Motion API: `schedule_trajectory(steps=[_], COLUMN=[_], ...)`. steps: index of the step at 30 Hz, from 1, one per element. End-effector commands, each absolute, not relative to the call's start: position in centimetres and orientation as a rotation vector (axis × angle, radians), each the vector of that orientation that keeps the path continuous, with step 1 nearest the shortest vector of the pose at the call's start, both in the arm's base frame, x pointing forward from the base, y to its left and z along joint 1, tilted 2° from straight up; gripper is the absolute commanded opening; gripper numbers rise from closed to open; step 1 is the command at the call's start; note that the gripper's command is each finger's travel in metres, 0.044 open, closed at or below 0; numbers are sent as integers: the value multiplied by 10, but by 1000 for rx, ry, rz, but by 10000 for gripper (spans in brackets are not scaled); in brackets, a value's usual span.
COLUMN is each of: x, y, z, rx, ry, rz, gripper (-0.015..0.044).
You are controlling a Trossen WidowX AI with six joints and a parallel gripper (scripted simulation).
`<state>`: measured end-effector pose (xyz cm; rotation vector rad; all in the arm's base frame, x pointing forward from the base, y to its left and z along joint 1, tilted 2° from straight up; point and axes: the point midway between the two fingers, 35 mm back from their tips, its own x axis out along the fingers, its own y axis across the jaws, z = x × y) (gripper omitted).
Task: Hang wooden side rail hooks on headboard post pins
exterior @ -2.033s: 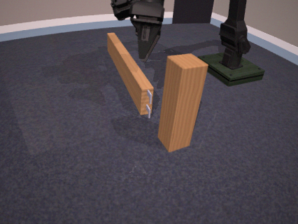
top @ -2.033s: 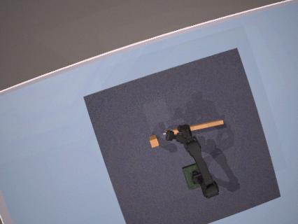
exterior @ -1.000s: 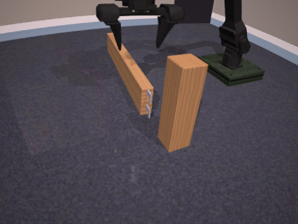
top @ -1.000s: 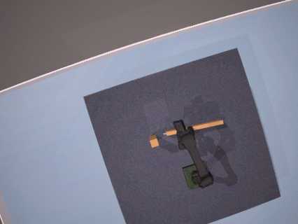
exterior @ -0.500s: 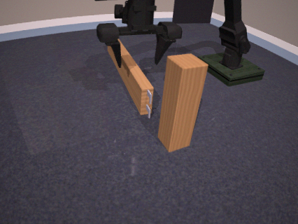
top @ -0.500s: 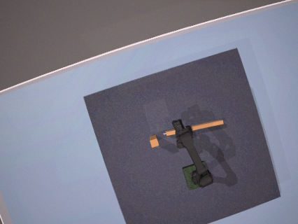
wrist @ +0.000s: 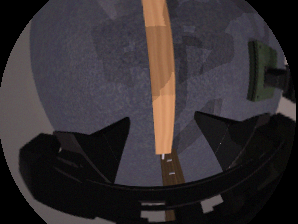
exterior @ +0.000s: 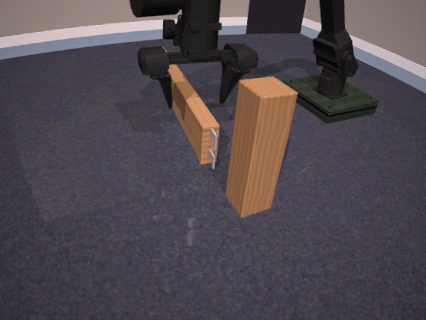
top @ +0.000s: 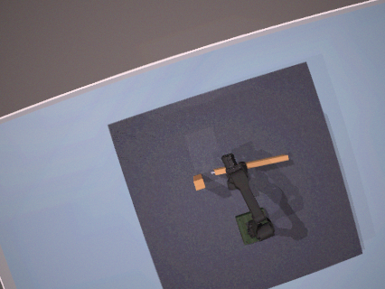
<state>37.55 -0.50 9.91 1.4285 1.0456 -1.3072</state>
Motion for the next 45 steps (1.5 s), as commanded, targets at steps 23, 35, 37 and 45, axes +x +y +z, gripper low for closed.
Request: schedule_trajectory(steps=[23,35,37,45], x=[377,377,377,377], y=[-6,-6,-6,-6], z=[55,48,48,48], rx=[1425,1426,1426,1426], ry=[1041,1041,1041,1041], rz=[-1316,-1317,-1317,-1317], gripper=[440,309,256,85])
